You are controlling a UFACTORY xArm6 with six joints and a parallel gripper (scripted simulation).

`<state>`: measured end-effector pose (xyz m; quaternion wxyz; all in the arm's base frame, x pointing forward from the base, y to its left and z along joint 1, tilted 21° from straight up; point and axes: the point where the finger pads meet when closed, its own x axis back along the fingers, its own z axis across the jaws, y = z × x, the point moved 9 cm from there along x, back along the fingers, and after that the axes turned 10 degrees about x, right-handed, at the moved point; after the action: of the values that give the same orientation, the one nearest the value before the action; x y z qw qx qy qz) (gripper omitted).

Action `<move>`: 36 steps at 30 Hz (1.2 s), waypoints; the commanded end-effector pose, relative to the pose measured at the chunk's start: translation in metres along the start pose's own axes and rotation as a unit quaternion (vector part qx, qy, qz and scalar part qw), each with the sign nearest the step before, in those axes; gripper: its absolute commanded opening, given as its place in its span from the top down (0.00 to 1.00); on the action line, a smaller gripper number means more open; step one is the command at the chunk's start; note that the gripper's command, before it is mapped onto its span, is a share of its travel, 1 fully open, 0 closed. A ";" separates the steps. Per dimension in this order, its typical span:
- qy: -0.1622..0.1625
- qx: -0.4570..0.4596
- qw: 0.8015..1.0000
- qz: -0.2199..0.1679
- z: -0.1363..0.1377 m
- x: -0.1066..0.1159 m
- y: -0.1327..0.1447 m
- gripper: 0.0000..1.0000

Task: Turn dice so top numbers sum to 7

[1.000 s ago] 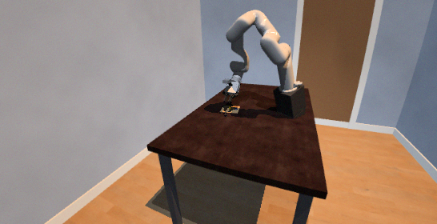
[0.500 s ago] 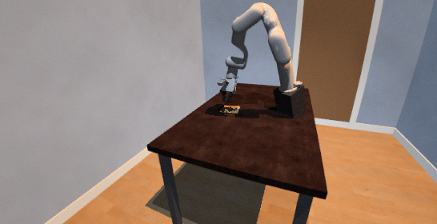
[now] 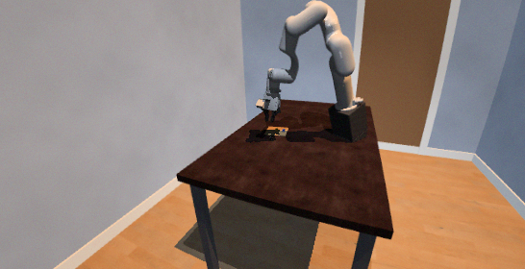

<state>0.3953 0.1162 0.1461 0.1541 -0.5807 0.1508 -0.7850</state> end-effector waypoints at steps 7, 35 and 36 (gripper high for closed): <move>-0.035 -0.006 0.996 -0.076 0.006 0.001 -0.019 0.69; -0.019 -0.217 0.973 -0.079 0.005 -0.015 -0.012 0.00; -0.017 -0.244 0.966 -0.080 0.005 -0.017 -0.011 0.00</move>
<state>0.4018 0.1321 0.1417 -0.0065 -0.6267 0.2399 -0.7414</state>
